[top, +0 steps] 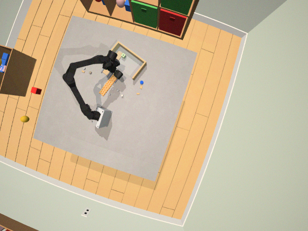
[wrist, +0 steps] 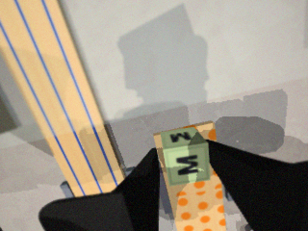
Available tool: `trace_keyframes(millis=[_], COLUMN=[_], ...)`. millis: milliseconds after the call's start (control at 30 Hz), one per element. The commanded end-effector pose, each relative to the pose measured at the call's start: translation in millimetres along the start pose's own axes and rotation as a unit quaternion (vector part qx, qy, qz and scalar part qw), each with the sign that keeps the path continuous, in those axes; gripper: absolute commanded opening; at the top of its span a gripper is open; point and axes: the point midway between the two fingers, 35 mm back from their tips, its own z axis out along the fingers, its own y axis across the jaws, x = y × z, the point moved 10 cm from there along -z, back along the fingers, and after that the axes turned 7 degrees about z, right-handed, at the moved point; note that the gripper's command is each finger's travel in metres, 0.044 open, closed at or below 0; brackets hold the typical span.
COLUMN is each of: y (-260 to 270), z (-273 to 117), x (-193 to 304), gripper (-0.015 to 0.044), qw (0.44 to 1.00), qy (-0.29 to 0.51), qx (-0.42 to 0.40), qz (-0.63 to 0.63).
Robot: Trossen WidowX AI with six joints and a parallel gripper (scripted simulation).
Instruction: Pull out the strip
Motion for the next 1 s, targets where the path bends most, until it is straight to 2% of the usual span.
trace_keyframes(millis=[0,167,300,767,967], y=[-0.4,-0.4,-1.9,-30.6,-36.0], z=[-1.1,-1.1,-3.3,-40.6,-43.6], x=[-0.4,-0.4,1.6,46.4,54.8], gripper=[0.0138,0.0105,0.0,0.0,0.0], qw=[1.0,1.0,1.0,1.0,1.0], qy=[-0.001,-0.001,-0.001,0.0,0.0], qx=[0.0,0.0,0.0,-0.001,-0.001], qz=[0.0,0.0,0.001,0.005,0.006])
